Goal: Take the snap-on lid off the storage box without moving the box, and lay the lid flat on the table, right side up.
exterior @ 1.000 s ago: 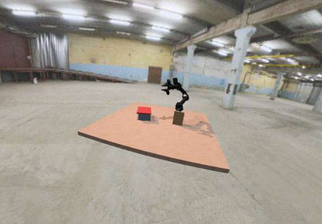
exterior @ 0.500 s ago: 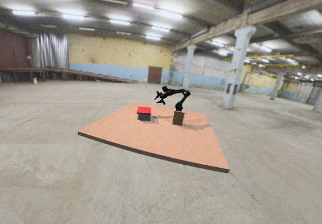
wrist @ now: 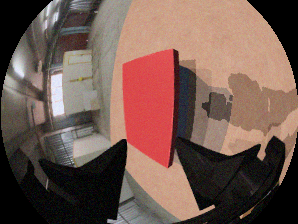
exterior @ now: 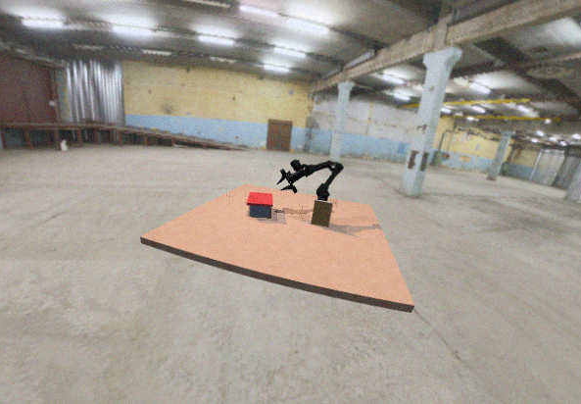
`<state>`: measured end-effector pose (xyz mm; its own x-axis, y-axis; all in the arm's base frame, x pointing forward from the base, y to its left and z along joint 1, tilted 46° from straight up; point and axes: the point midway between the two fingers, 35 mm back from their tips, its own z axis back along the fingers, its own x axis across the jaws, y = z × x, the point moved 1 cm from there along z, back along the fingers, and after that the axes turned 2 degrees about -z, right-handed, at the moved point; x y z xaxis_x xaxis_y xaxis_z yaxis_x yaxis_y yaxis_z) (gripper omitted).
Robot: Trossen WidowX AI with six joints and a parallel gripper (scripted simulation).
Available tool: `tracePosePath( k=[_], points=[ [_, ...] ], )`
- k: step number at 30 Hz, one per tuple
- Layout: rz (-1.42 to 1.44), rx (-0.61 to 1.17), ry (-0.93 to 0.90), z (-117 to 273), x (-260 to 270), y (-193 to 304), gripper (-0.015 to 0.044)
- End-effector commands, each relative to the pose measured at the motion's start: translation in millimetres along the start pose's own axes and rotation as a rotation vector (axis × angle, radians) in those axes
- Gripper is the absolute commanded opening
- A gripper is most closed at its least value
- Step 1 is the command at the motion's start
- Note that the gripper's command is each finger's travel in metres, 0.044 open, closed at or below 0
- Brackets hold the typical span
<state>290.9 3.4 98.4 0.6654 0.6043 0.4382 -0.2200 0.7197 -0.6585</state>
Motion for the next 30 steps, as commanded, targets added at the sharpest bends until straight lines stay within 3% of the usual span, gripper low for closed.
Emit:
tracePosePath(
  k=[1, 30],
  points=[
    [0.011, 0.006, 0.028, -23, -37, 2, 0.0235],
    [0.012, 0.004, 0.028, -61, -41, 0, 0.0235]
  ],
)
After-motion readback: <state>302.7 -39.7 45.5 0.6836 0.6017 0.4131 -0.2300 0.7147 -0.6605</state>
